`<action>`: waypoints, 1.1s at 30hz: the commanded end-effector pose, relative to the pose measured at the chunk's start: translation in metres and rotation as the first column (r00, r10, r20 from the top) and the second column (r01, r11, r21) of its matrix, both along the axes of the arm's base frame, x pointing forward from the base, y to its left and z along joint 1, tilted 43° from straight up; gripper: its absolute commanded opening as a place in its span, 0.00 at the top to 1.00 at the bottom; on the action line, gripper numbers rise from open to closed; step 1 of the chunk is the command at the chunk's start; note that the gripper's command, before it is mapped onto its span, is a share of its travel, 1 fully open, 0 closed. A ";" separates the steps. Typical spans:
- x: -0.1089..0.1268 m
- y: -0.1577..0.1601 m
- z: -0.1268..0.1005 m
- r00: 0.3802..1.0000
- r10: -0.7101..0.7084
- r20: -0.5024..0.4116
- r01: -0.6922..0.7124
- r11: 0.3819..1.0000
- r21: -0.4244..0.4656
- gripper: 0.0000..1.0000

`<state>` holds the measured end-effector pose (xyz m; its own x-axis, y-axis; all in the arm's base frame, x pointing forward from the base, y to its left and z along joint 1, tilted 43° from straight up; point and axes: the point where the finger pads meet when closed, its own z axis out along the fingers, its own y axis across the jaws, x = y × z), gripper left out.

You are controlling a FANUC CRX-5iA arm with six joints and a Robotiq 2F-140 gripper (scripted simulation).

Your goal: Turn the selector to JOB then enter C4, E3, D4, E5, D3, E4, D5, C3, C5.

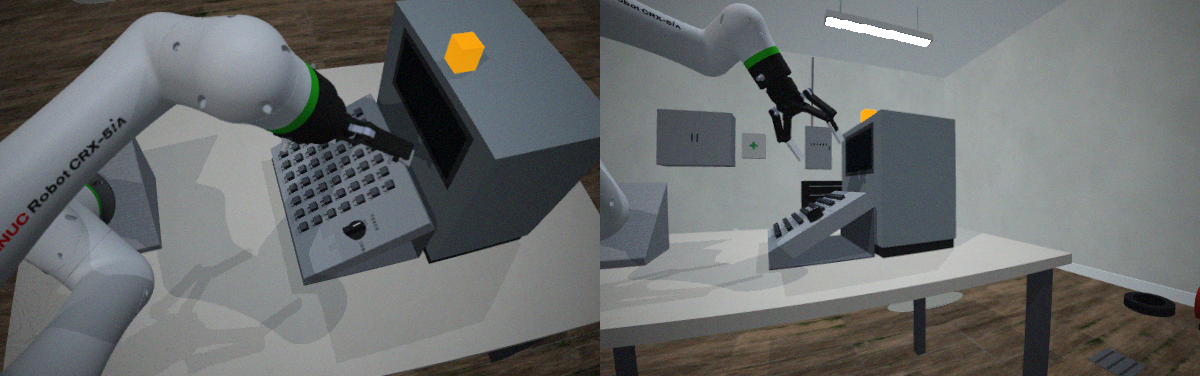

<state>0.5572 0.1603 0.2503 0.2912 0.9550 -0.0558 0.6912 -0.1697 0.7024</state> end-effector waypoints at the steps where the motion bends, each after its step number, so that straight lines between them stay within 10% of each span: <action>1: 0.000 0.000 0.000 1.000 0.000 0.000 0.000 1.000 0.000 0.00; 19: -0.002 0.000 -0.002 1.000 0.008 -0.005 -0.008 1.000 -0.013 0.00; 33: -0.067 0.002 -0.089 0.944 0.216 -0.250 -0.310 0.843 -0.441 0.00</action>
